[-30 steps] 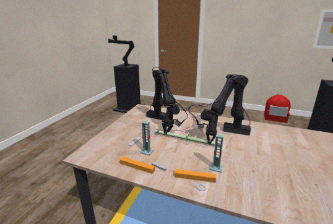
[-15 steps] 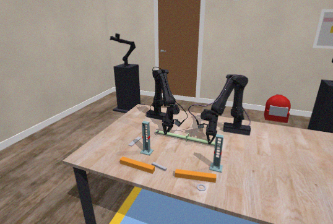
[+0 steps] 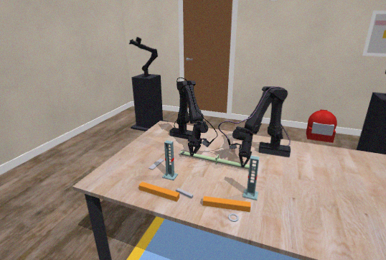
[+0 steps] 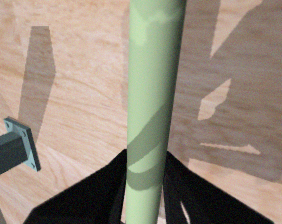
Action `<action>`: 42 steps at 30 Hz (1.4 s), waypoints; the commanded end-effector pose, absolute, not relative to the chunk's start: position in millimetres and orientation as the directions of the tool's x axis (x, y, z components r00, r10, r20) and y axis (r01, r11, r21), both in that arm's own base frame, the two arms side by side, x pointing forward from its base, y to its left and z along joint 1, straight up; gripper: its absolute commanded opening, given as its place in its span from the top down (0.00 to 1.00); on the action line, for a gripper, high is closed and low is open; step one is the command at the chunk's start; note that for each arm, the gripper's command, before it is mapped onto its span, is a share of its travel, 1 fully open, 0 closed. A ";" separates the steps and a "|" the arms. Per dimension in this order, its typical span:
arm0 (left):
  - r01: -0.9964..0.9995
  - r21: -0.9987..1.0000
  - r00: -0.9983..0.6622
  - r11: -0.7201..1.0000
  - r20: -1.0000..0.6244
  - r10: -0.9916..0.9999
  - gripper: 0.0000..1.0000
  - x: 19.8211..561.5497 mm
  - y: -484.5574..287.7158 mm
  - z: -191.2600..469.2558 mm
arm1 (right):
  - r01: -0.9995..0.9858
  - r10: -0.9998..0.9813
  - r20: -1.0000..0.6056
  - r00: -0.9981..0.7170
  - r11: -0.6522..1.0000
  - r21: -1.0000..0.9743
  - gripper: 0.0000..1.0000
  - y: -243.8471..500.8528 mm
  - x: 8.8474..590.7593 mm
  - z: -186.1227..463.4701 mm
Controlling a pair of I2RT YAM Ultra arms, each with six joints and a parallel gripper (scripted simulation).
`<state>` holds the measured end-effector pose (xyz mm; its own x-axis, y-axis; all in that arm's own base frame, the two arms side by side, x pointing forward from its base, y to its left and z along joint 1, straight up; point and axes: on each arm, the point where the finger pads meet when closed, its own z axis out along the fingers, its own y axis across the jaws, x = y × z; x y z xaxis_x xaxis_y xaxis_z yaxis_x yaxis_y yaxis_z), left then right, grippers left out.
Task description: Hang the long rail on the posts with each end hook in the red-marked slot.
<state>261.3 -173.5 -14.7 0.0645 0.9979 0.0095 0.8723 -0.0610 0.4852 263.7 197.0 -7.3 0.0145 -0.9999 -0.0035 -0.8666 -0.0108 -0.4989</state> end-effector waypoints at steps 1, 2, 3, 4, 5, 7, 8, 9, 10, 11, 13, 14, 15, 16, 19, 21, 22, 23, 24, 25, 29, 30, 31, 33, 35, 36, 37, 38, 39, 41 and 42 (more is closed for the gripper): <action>0.858 0.511 0.063 -0.050 -0.008 0.998 0.81 264.5 -176.1 -3.0 | -0.861 -1.000 -0.009 0.013 -0.007 -0.509 0.81 198.6 265.7 -0.8; 0.858 0.511 0.063 -0.050 -0.008 0.998 0.81 264.3 -176.1 -2.2 | -0.861 -1.000 -0.009 0.013 -0.007 -0.509 0.81 198.6 265.5 0.1; 0.858 0.511 0.063 -0.050 -0.008 0.998 0.81 264.1 -176.1 -1.0 | -0.860 -1.000 -0.009 0.014 -0.007 -0.510 0.81 198.6 265.3 1.3; 0.858 0.512 0.063 -0.050 -0.008 0.998 0.81 263.8 -176.1 0.5 | -0.860 -1.000 -0.009 0.014 -0.007 -0.510 0.81 198.6 265.1 2.7; 0.857 0.512 0.063 -0.050 -0.008 0.998 0.81 263.6 -176.0 2.2 | -0.860 -1.000 -0.009 0.014 -0.008 -0.510 0.81 198.6 265.0 4.5; 0.857 0.513 0.062 -0.049 -0.008 0.998 0.81 263.1 -176.0 6.6 | -0.859 -1.000 -0.009 0.015 -0.008 -0.511 0.81 198.5 264.8 8.9; 0.856 0.514 0.061 -0.048 -0.008 0.998 0.81 262.9 -176.0 9.2 | -0.859 -1.000 -0.009 0.016 -0.009 -0.512 0.81 198.5 264.8 11.6; 0.856 0.515 0.061 -0.048 -0.008 0.998 0.81 262.7 -176.0 11.1 | -0.859 -1.000 -0.009 0.016 -0.009 -0.513 0.81 198.5 264.9 13.6; 0.856 0.515 0.060 -0.047 -0.008 0.998 0.81 262.6 -176.0 13.5 | -0.858 -1.000 -0.009 0.017 -0.010 -0.513 0.81 198.4 264.9 16.0; 0.856 0.515 0.060 -0.047 -0.008 0.998 0.81 262.6 -176.0 13.5 | -0.858 -1.000 -0.009 0.017 -0.010 -0.513 0.81 198.4 264.9 16.0; 0.855 0.516 0.059 -0.047 -0.008 0.998 0.81 262.4 -176.0 16.6 | -0.858 -1.000 -0.009 0.018 -0.011 -0.514 0.81 198.4 265.0 19.1; 0.855 0.517 0.058 -0.046 -0.007 0.998 0.81 262.3 -176.0 19.9 | -0.857 -1.000 -0.008 0.019 -0.012 -0.515 0.81 198.4 265.3 22.6; 0.854 0.518 0.057 -0.045 -0.007 0.998 0.81 262.3 -176.0 23.5 | -0.857 -1.000 -0.007 0.020 -0.013 -0.516 0.81 198.4 265.7 26.3; 0.854 0.519 0.056 -0.044 -0.006 0.998 0.81 262.3 -176.0 27.3 | -0.856 -1.000 -0.006 0.021 -0.015 -0.517 0.81 198.4 266.1 30.2; 0.852 0.521 0.051 -0.042 -0.004 0.999 0.81 262.4 -176.1 39.9 | -0.854 -1.000 -0.004 0.025 -0.020 -0.520 0.81 198.2 267.6 42.9; 0.851 0.524 0.049 -0.040 -0.003 0.999 0.81 262.6 -176.2 48.0 | -0.852 -1.000 -0.002 0.027 -0.022 -0.523 0.81 198.0 268.5 50.9; 0.850 0.525 0.048 -0.040 -0.002 0.999 0.81 262.7 -176.3 52.0 | -0.851 -1.000 -0.001 0.028 -0.024 -0.524 0.81 197.9 269.0 54.8; 0.850 0.526 0.047 -0.039 -0.001 0.999 0.81 262.9 -176.4 55.8 | -0.851 -1.000 -0.001 0.029 -0.025 -0.525 0.81 197.9 269.5 58.6; 0.849 0.526 0.046 -0.038 -0.001 0.999 0.81 263.1 -176.4 59.4 | -0.850 -1.000 0.000 0.031 -0.026 -0.526 0.81 197.8 270.1 62.1; 0.849 0.527 0.044 -0.037 0.000 0.999 0.81 263.5 -176.5 63.0 | -0.850 -0.999 0.001 0.032 -0.028 -0.527 0.81 197.7 271.0 65.5; 0.848 0.528 0.041 -0.035 0.000 0.999 0.81 265.0 -176.6 69.5 | -0.849 -0.999 0.002 0.035 -0.031 -0.528 0.81 197.7 273.4 71.9; 0.848 0.529 0.040 -0.035 0.001 0.999 0.81 266.1 -176.7 72.3 | -0.848 -0.999 0.002 0.036 -0.032 -0.529 0.81 197.7 275.0 74.7; 0.848 0.529 0.039 -0.034 0.001 0.999 0.81 267.5 -176.7 74.7 | -0.848 -0.999 0.003 0.037 -0.033 -0.529 0.81 197.7 276.7 76.9; 0.847 0.530 0.037 -0.032 0.000 0.999 0.81 271.1 -176.7 78.6 | -0.848 -0.999 0.003 0.039 -0.035 -0.530 0.81 197.9 281.0 80.7; 0.847 0.531 0.036 -0.030 0.000 0.999 0.81 276.1 -176.7 81.4 | -0.847 -0.999 0.002 0.041 -0.036 -0.530 0.81 198.3 286.4 83.4; 0.846 0.532 0.035 -0.030 0.000 0.999 0.81 279.2 -176.6 82.7 | -0.847 -0.999 0.002 0.041 -0.036 -0.531 0.81 198.7 289.7 84.6; 0.846 0.533 0.035 -0.029 0.000 0.999 0.81 282.8 -176.4 83.8 | -0.846 -0.999 0.001 0.042 -0.036 -0.532 0.81 199.1 293.4 85.7; 0.845 0.533 0.035 -0.029 -0.001 0.999 0.81 286.8 -176.1 84.7 | -0.846 -0.999 0.001 0.042 -0.036 -0.532 0.81 199.6 297.4 86.6; 0.845 0.534 0.034 -0.029 -0.001 0.999 0.81 290.9 -175.9 85.4 | -0.845 -0.999 0.000 0.042 -0.036 -0.533 0.81 200.1 301.5 87.3; 0.844 0.535 0.034 -0.029 -0.001 0.999 0.81 299.1 -175.5 86.4 | -0.845 -0.999 0.000 0.042 -0.035 -0.534 0.81 201.1 309.6 88.1; 0.844 0.535 0.035 -0.029 0.000 0.999 0.81 303.2 -175.3 86.4 | -0.845 -0.999 0.000 0.042 -0.035 -0.534 0.81 201.6 313.6 88.1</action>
<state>280.2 -171.8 68.6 0.0278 0.9996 0.0016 0.8682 -0.0249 0.4956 293.5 200.4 76.1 0.0412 -0.9991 -0.0055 -0.8610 -0.0327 -0.5075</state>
